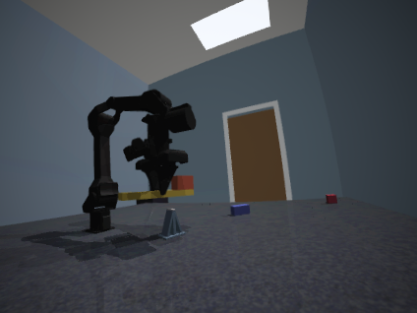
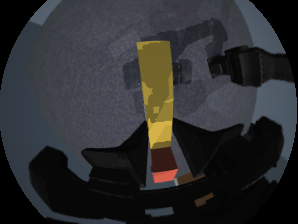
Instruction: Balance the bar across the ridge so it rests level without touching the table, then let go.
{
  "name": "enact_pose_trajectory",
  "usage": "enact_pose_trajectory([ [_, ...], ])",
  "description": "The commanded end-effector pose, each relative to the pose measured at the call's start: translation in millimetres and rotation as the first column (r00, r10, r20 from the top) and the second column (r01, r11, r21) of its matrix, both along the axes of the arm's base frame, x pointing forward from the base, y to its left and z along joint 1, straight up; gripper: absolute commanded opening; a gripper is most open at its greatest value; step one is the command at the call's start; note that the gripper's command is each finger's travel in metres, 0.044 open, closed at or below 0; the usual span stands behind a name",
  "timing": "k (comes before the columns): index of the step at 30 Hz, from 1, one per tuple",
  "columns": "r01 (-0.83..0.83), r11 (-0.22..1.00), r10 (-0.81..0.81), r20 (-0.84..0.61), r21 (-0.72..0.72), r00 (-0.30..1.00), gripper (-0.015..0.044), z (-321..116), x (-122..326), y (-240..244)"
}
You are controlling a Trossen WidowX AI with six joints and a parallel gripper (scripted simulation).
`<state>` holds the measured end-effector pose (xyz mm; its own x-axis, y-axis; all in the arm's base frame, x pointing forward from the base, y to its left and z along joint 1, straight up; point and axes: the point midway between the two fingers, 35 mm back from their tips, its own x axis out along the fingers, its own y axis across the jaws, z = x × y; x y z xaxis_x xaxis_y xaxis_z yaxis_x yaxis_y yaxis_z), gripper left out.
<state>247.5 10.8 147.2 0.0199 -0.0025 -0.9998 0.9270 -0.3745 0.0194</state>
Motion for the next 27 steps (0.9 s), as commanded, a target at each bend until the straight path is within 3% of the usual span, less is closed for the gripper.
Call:
enact_pose_trajectory([
  [1, -0.007, 1.0, 0.007, 0.001, 0.003, 1.0, 0.0, -7, 1, 0],
  [27, -0.012, 1.0, 0.012, 0.001, 0.003, 1.0, 0.0, -25, 3, -1],
])
